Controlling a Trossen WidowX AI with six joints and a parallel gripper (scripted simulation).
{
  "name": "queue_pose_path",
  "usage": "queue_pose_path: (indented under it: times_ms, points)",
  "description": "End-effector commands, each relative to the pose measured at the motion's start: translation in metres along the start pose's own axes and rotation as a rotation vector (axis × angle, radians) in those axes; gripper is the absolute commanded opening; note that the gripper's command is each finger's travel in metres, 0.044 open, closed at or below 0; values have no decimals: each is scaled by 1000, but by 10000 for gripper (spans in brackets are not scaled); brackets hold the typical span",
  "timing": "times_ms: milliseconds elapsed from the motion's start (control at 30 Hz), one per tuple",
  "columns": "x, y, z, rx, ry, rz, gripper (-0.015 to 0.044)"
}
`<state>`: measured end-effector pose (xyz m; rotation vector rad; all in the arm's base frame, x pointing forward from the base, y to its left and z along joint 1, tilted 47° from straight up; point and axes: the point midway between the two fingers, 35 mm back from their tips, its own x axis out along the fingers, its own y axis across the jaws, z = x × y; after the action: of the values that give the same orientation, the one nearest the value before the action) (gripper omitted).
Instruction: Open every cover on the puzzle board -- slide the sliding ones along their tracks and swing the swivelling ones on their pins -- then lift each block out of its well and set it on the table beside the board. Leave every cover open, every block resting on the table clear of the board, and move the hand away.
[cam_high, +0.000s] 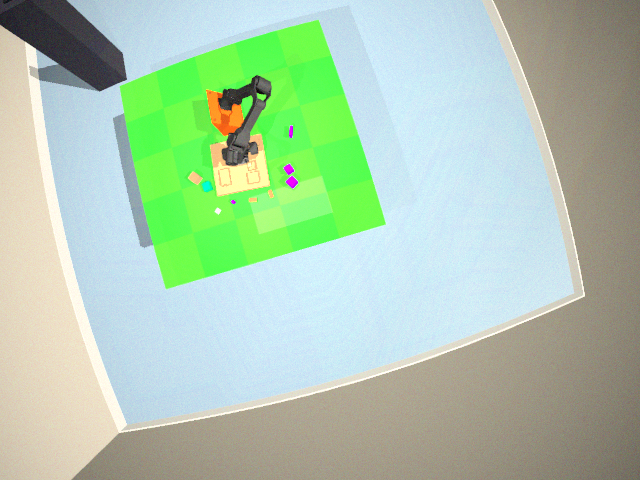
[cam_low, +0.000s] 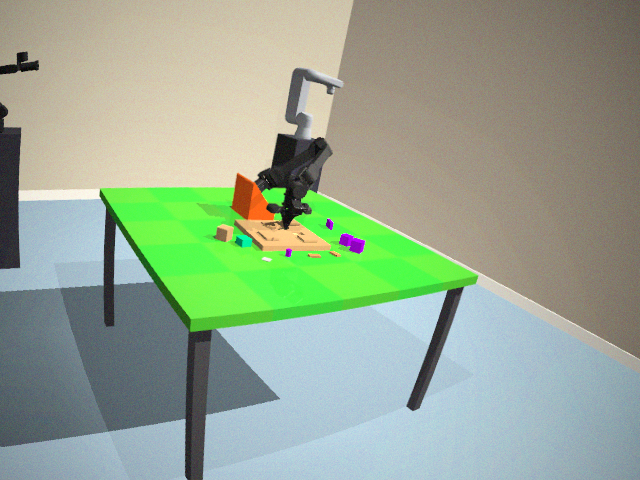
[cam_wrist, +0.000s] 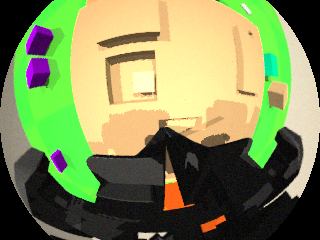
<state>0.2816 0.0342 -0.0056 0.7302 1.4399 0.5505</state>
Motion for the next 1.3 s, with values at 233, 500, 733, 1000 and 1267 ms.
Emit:
queue_pose_path:
  times_ms: [233,500,733,1000,1267]
  points:
    - [0,1,-14,-1,-1,-3,0]
    - [0,0,-21,-1,-1,-4,0]
    - [0,-1,-29,0,0,-4,0]
    - [0,-3,-38,0,0,-4,0]
    - [0,-7,-46,0,0,-4,0]
